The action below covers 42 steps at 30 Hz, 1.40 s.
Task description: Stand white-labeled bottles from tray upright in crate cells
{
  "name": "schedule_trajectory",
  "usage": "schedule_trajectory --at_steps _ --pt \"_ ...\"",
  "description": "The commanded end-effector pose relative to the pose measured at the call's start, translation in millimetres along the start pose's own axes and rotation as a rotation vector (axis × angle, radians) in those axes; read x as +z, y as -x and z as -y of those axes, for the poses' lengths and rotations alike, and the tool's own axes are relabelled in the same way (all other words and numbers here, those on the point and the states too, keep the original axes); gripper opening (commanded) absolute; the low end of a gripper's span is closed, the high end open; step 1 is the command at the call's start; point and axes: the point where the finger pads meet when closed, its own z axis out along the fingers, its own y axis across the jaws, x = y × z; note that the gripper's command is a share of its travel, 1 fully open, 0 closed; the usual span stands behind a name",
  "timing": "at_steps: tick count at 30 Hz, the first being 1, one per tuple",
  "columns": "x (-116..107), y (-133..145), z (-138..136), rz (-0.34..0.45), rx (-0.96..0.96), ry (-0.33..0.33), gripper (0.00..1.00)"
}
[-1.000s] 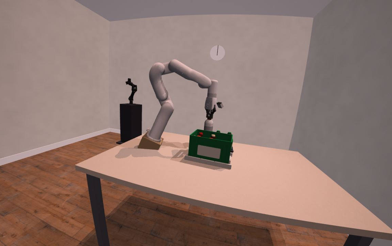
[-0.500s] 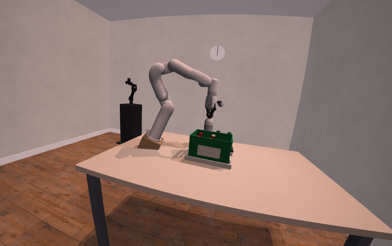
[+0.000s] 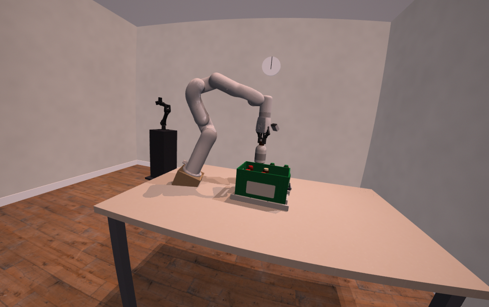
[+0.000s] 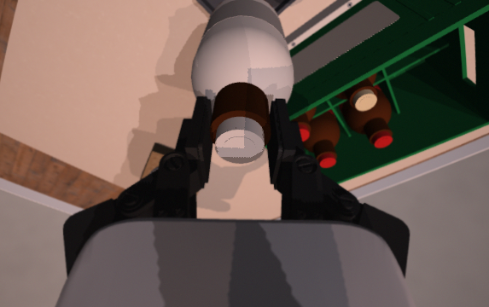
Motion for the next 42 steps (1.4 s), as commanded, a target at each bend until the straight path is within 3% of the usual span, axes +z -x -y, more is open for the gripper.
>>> schedule_trajectory --at_steps 1,42 --pt "-4.7 -1.0 -0.4 -0.004 0.000 0.001 0.00" --pt "-14.9 -1.0 -0.4 -0.004 0.000 0.001 0.00"
